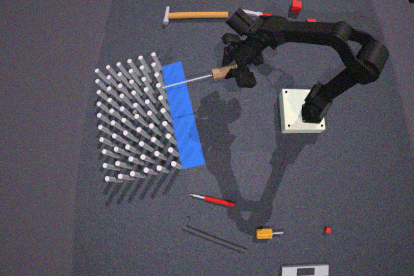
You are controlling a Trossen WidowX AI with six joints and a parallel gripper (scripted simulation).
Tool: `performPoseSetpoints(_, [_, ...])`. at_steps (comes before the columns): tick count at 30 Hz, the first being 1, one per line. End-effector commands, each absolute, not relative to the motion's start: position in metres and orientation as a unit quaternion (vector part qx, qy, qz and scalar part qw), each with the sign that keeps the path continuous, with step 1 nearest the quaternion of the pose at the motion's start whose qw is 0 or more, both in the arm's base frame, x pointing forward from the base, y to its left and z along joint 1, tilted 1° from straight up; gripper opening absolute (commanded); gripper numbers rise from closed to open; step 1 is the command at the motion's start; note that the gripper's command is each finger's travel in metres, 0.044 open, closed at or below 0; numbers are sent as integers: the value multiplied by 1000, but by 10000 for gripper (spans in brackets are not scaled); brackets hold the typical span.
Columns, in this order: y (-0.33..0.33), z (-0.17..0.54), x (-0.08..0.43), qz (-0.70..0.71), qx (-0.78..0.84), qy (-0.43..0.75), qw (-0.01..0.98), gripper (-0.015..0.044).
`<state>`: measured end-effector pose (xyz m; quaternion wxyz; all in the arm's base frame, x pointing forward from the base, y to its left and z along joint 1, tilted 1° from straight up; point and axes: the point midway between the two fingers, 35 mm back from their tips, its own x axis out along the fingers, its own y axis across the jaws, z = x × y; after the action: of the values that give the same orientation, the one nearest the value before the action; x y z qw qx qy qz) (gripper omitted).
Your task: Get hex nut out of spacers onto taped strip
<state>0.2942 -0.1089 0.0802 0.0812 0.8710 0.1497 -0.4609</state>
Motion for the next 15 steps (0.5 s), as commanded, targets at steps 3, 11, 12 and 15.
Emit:
performPoseSetpoints(3, [-107,43,291,-461,871,148,81,0])
performPoseSetpoints(11, [-101,8,282,-461,872,148,81,0])
performPoseSetpoints(12, [-101,9,282,-460,872,148,81,0])
performPoseSetpoints(15, [-101,9,283,-460,872,148,81,0])
